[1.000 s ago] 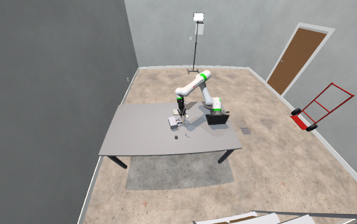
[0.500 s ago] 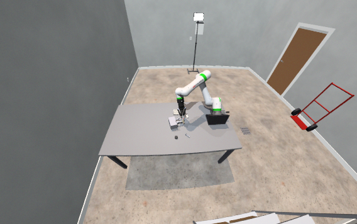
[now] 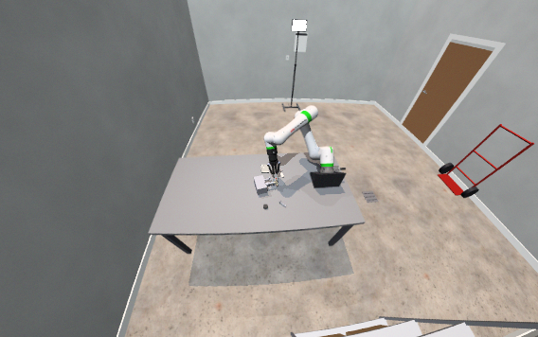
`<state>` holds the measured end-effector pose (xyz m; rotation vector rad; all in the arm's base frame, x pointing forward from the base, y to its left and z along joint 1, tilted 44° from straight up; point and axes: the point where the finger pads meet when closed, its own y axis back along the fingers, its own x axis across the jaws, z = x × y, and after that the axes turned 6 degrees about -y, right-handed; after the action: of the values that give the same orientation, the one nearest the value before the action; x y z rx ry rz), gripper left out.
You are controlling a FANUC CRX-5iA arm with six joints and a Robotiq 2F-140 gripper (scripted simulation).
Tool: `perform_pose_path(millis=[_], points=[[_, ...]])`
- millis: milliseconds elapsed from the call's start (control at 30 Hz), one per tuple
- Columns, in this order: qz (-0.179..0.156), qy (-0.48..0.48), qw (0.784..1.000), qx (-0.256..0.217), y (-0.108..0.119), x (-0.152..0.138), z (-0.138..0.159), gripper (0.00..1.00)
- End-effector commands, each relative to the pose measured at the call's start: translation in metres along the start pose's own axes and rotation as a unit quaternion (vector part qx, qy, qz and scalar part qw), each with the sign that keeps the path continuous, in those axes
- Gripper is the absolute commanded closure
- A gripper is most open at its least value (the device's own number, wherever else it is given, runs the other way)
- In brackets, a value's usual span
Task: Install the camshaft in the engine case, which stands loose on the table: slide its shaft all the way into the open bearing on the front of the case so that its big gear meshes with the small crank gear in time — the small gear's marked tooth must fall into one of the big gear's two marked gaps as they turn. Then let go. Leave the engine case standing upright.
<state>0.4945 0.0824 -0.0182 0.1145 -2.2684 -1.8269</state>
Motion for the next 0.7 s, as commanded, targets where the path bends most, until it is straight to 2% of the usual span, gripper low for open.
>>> perform_pose_path(millis=[0, 667], points=[[-0.001, 0.0, 1.0, 0.0, 0.0007, -0.0005, 0.0005, 0.86], [-0.001, 0.0, 1.0, 0.0, 0.0007, -0.0046, 0.0009, 0.86]])
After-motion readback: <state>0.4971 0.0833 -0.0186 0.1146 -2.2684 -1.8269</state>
